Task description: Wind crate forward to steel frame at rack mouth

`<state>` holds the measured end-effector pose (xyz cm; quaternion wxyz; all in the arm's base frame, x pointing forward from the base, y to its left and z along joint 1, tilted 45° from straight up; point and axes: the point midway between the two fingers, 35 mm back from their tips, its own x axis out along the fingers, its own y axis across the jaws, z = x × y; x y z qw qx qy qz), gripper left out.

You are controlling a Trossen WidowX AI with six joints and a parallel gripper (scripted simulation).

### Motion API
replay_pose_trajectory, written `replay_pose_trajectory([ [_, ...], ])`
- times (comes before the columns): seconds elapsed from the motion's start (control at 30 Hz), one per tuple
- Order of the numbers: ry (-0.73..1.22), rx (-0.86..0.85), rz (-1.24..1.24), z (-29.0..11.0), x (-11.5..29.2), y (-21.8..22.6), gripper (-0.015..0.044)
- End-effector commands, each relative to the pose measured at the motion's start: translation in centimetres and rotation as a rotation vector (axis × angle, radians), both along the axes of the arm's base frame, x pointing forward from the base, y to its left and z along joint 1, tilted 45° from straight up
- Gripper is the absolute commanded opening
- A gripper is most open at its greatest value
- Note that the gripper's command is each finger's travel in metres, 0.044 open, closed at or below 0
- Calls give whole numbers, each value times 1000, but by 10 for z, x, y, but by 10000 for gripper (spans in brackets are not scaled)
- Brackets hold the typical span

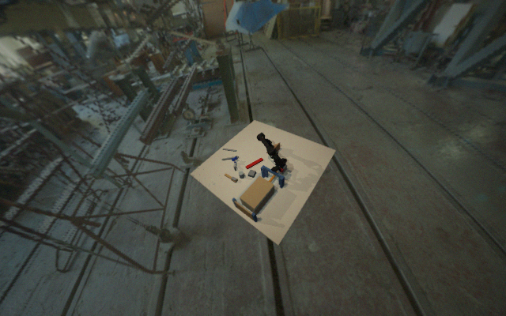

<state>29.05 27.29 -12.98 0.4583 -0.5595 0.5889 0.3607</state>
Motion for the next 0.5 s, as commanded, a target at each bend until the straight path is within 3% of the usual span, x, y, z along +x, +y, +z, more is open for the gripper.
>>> replay_pose_trajectory([
  [0.0,12,10,0,-8,-6,6,0],
  [0.47,13,11,0,-18,-18,18,0],
])
